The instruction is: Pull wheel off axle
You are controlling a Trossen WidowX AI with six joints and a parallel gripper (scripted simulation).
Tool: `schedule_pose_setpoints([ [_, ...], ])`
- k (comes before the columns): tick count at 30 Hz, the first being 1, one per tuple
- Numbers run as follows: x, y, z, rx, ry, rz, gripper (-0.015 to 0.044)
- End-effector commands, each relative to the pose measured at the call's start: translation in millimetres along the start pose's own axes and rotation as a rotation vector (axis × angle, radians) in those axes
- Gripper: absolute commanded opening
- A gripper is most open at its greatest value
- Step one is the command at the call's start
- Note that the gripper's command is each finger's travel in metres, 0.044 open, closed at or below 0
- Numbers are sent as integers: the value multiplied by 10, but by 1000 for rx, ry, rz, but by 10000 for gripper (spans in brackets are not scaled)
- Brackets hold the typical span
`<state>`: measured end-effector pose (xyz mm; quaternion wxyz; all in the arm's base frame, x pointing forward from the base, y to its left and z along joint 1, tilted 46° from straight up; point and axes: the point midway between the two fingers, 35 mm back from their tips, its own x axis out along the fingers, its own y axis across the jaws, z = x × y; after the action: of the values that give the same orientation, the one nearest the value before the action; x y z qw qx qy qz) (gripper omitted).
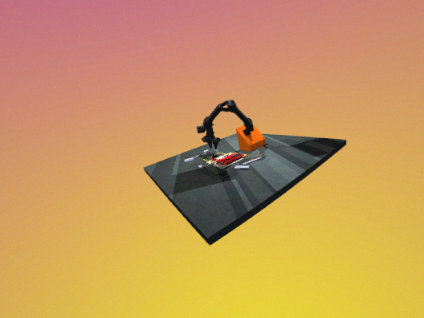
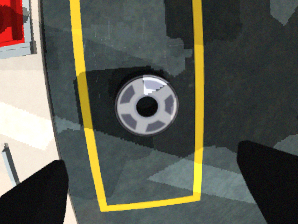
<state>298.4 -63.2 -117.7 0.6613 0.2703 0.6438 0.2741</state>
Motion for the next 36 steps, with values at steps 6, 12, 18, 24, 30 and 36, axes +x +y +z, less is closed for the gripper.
schedule_pose_setpoints([
  [6,-420,303,-726,5,19,7,440],
  [12,-420,303,-726,5,19,7,440],
  [18,-420,303,-726,5,19,7,440],
  [24,-420,303,-726,5,19,7,440],
  [30,-420,303,-726,5,19,7,440],
  [36,-420,303,-726,5,19,7,440],
])
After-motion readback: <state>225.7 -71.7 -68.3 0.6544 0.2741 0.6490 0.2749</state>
